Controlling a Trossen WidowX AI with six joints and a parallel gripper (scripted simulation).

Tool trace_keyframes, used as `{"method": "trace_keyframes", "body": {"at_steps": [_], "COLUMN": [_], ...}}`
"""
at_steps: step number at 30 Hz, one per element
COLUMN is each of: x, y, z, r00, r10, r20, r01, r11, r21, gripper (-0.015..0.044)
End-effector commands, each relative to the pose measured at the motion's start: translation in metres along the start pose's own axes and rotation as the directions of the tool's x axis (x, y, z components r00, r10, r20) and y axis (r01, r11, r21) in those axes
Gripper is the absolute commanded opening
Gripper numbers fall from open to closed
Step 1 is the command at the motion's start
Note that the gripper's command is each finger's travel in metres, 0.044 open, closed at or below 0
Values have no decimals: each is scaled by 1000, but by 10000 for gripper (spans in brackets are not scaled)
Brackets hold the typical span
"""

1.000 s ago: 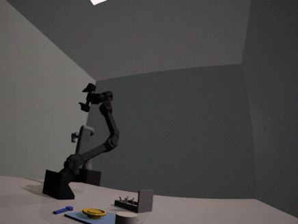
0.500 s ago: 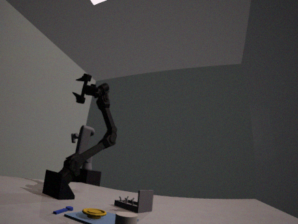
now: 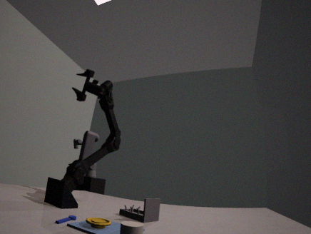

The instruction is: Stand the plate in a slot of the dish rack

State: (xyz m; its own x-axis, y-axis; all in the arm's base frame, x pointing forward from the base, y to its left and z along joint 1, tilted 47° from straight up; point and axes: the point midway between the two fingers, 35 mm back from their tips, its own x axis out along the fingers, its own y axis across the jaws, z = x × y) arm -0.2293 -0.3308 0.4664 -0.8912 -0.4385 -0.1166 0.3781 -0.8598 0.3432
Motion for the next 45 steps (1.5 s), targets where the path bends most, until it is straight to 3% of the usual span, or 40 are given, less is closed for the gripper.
{"method": "trace_keyframes", "body": {"at_steps": [1, 22, 45], "x": [0, -23, -93], "y": [12, 73, 120], "z": [-18, -116, -254], "r00": [998, 931, 677], "r10": [32, 193, 249], "r20": [-50, -310, -692], "r01": [-35, -281, -694], "r11": [998, 921, 530], "r21": [-59, -271, -488], "gripper": [400, 400, 400]}}
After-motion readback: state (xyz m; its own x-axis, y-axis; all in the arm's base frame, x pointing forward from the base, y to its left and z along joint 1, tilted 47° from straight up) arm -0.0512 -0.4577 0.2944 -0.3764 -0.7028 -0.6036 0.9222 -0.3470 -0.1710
